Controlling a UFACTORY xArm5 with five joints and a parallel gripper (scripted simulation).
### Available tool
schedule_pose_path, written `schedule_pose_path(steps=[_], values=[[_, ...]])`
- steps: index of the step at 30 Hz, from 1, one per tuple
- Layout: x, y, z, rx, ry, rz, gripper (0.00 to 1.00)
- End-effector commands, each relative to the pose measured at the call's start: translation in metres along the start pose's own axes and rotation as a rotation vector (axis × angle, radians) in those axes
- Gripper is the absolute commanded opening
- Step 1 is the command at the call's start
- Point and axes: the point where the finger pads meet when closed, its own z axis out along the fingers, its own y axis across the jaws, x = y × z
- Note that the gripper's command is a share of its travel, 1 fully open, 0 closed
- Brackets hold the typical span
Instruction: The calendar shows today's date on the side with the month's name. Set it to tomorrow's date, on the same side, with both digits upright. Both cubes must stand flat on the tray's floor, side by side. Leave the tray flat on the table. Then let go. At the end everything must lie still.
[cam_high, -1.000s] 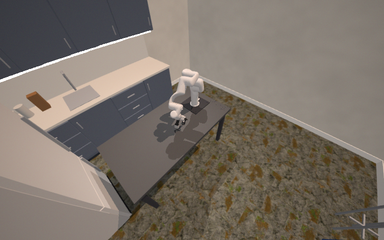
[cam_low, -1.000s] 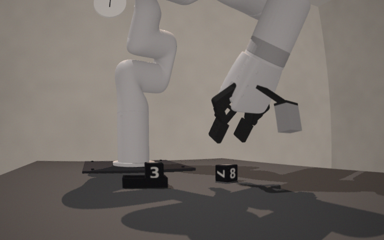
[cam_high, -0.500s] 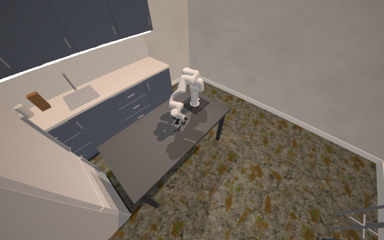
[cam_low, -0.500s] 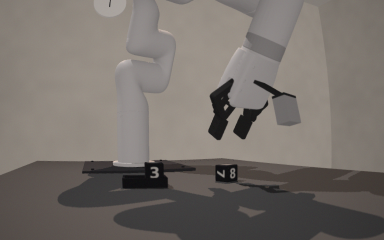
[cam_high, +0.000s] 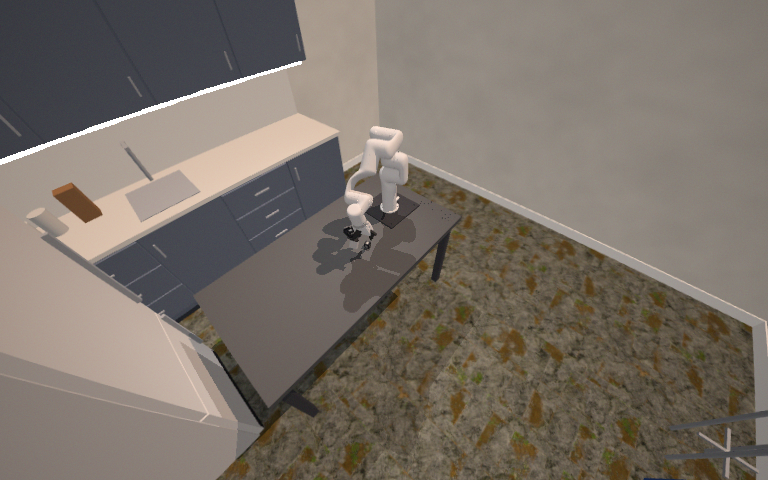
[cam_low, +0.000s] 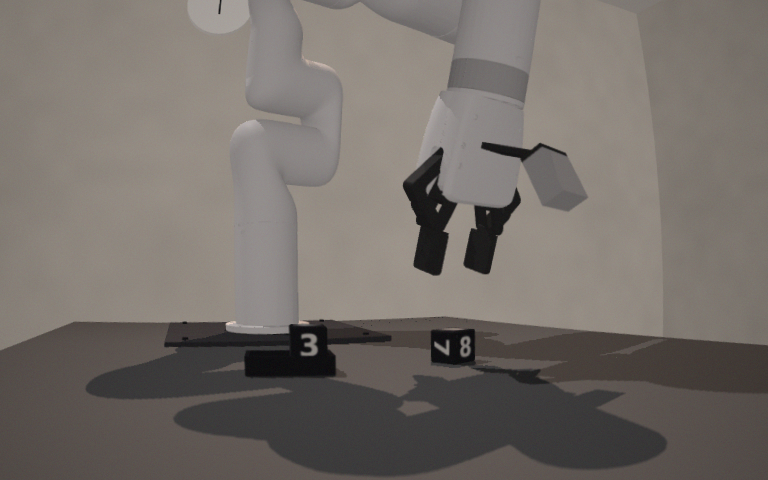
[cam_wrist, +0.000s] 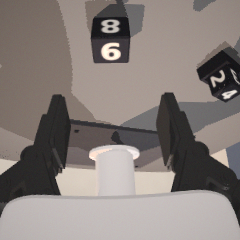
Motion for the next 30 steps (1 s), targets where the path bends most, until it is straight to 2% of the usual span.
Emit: schedule_pose_path(steps=[1, 5, 7, 10, 12, 14, 15, 30], values=[[0.0004, 0.0005, -0.0009, 0.001, 0.075, 0.000, 0.71], [-0.0014, 0.0016, -0.0006, 0.002, 0.204, -0.001, 0.71], [-0.0014, 0.0016, -0.0006, 0.002, 0.204, -0.001, 0.71], [-0.0033, 0.0023, -0.0009, 0.003, 0.280, -0.002, 0.71], [-0.0040, 0.0025, -0.0010, 0.003, 0.303, -0.002, 0.71], [-0.0041, 0.0025, -0.0011, 0.003, 0.307, -0.002, 0.71], [-0.0041, 0.0025, -0.0011, 0.003, 0.307, -0.002, 1.00], [-0.0041, 0.0025, -0.0011, 0.003, 0.307, -0.002, 1.00]])
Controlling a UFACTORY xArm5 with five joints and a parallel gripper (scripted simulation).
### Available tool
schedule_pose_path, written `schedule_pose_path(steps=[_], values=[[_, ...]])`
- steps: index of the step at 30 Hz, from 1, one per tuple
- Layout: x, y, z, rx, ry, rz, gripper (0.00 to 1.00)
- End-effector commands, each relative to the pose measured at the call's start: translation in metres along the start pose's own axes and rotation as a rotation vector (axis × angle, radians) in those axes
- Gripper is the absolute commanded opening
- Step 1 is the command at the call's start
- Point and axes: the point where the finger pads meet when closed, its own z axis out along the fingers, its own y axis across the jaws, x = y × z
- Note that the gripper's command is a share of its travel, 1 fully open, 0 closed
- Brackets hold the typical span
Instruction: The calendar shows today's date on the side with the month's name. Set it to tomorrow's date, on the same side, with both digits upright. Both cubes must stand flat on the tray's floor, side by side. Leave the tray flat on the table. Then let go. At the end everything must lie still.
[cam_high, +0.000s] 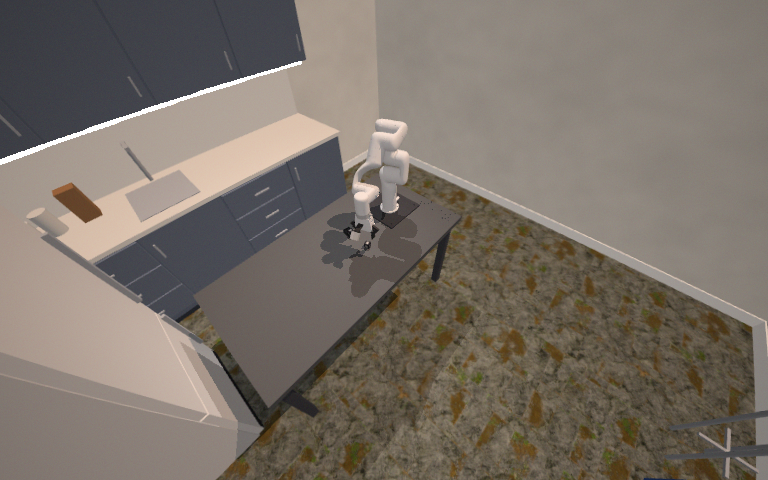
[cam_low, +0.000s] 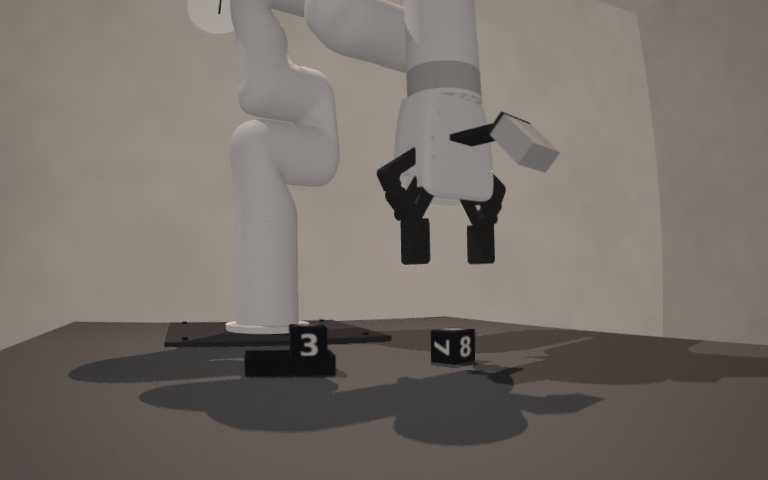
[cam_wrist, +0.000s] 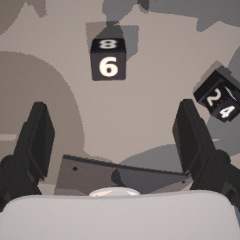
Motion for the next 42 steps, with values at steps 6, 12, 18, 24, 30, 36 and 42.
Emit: schedule_pose_path(steps=[6, 12, 18, 24, 30, 36, 42], values=[[-0.0001, -0.0022, -0.0037, 0.000, 0.004, -0.006, 1.00], [-0.0010, -0.0037, -0.0053, 0.000, 0.004, -0.010, 1.00], [-0.0010, -0.0037, -0.0053, 0.000, 0.004, -0.010, 0.49], [-0.0010, -0.0037, -0.0053, 0.000, 0.004, -0.010, 0.49], [-0.0010, -0.0037, -0.0053, 0.000, 0.004, -0.010, 0.49], [-0.0010, -0.0037, -0.0053, 0.000, 0.004, -0.010, 0.49], [-0.0010, -0.0037, -0.0053, 0.000, 0.004, -0.010, 0.49]])
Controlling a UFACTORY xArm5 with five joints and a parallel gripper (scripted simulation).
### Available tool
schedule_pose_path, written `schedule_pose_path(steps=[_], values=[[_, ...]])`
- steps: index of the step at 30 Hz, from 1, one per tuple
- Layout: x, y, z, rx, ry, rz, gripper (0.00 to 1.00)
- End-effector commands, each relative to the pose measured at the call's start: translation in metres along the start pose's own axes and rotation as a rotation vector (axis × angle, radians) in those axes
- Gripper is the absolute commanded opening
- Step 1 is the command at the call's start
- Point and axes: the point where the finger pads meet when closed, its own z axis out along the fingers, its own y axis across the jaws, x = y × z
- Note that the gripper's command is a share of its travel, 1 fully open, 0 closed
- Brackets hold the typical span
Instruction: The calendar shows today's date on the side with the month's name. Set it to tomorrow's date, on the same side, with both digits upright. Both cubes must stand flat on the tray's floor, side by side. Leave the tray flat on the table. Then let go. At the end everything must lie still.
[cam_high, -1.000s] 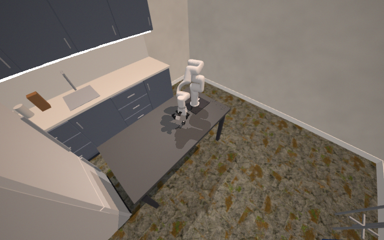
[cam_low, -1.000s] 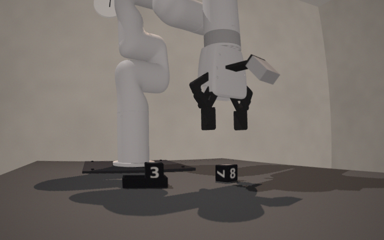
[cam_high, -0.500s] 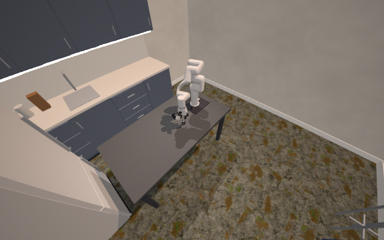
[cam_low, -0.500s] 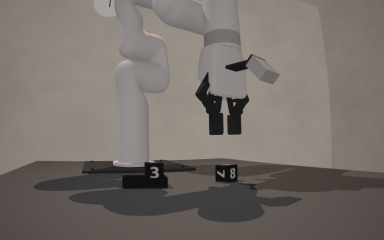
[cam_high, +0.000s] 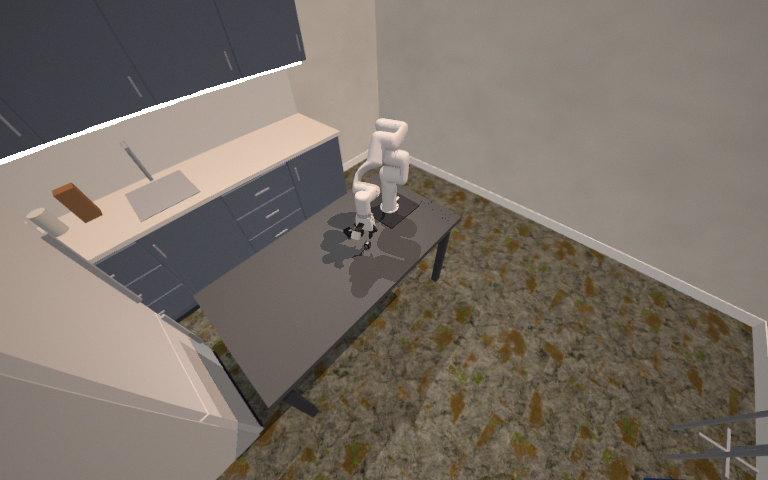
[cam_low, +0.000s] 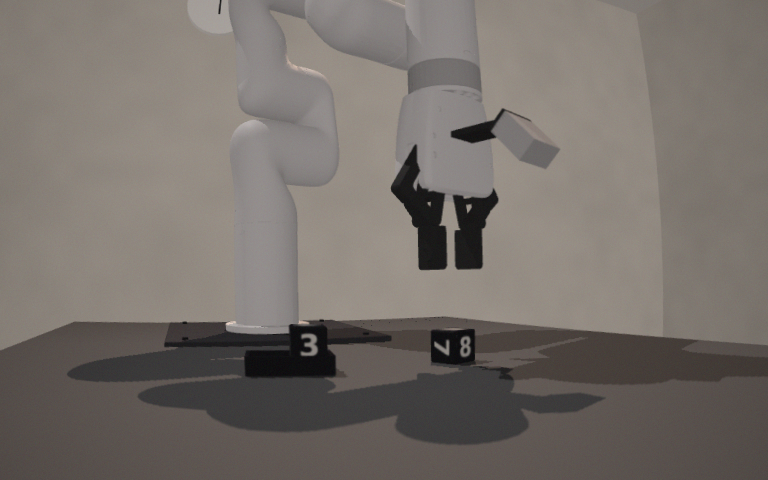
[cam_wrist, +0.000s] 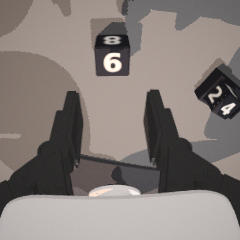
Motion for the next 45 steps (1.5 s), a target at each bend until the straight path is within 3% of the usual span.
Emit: schedule_pose_path(steps=[1, 20, 45], values=[[0.001, 0.000, -0.001, 0.000, 0.003, 0.000, 0.49], [0.001, 0.000, 0.003, 0.000, 0.003, 0.000, 0.49], [0.001, 0.000, 0.035, 0.000, 0.003, 0.000, 0.49]])
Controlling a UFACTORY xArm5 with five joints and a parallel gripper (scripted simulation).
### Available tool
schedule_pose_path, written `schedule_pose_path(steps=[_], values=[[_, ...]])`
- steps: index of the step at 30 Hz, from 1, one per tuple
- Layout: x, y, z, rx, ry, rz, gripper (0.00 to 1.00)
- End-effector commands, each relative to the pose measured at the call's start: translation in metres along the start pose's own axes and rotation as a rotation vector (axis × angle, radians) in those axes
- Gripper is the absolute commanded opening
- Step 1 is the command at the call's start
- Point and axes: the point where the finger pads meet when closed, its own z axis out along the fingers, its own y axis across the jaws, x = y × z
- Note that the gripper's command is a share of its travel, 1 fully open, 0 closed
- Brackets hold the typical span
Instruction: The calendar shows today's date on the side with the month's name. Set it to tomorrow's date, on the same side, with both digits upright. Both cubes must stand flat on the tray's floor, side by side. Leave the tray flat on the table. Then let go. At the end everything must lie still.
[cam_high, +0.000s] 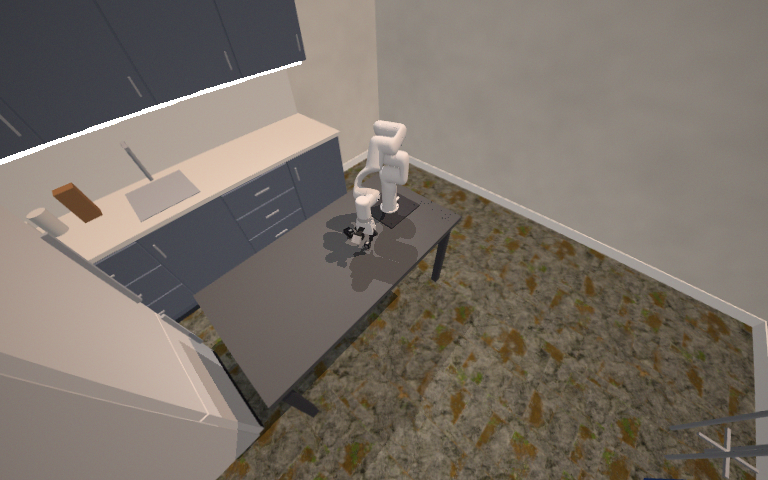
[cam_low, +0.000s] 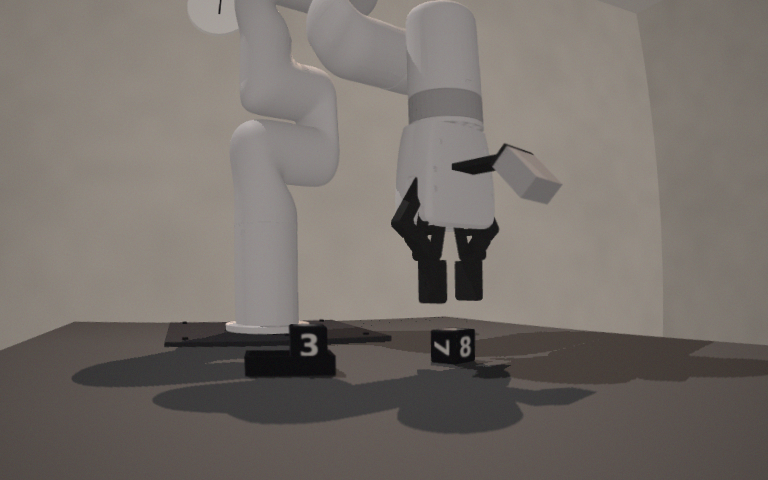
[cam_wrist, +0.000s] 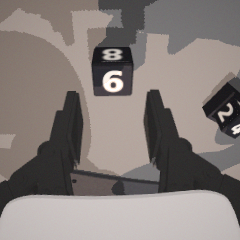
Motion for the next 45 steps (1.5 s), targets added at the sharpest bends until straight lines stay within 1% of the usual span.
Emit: schedule_pose_path(steps=[1, 7, 18, 45], values=[[0.001, 0.000, 0.005, 0.000, 0.003, 0.000, 0.49], [0.001, 0.000, 0.013, 0.000, 0.003, 0.000, 0.49], [0.001, 0.000, 0.018, 0.000, 0.003, 0.000, 0.49], [0.001, 0.000, 0.019, 0.000, 0.003, 0.000, 0.49]])
